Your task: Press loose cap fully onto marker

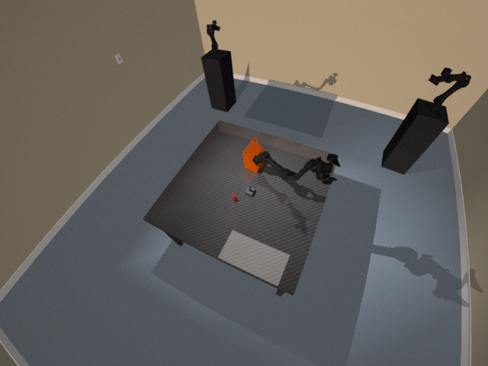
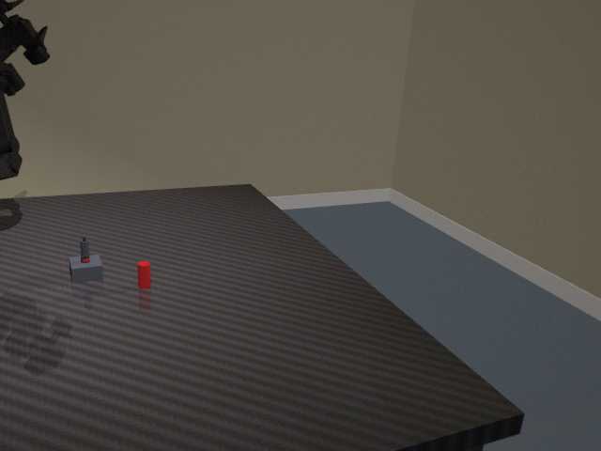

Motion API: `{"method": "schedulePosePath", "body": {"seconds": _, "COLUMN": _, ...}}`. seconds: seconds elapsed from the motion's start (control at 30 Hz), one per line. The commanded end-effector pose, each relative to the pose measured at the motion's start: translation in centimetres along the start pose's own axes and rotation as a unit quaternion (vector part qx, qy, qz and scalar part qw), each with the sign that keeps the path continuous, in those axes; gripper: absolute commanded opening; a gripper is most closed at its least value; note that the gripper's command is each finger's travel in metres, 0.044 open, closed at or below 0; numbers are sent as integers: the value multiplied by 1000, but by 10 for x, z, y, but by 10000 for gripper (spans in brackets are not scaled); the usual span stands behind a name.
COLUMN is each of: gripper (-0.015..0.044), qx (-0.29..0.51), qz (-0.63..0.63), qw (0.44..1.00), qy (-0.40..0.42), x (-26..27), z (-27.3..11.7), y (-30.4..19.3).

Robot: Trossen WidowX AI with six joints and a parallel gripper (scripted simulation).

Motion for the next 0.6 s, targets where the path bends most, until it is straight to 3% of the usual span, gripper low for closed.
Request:
{"method": "schedulePosePath", "body": {"seconds": 0.0, "gripper": 374, "qx": 0, "qz": 5, "qw": 1000, "qy": 2, "x": 2, "z": 0, "y": 0}}
{"method": "schedulePosePath", "body": {"seconds": 0.2, "gripper": 231, "qx": -17, "qz": 170, "qw": 983, "qy": 72, "x": 74, "z": -10, "y": 22}}
{"method": "schedulePosePath", "body": {"seconds": 0.37, "gripper": 231, "qx": -35, "qz": 311, "qw": 940, "qy": 133, "x": 127, "z": -20, "y": 55}}
{"method": "schedulePosePath", "body": {"seconds": 0.57, "gripper": 231, "qx": -64, "qz": 498, "qw": 836, "qy": 222, "x": 185, "z": -38, "y": 120}}
Point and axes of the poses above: the point midway between the two fingers, 35 mm back from their tips, its own z axis out along the fingers, its own x axis across the jaws, y = z × x, the point moved 7 cm from there along -z, back along the fingers, and after that the axes turned 2 degrees about -z, right-handed, at the moved point
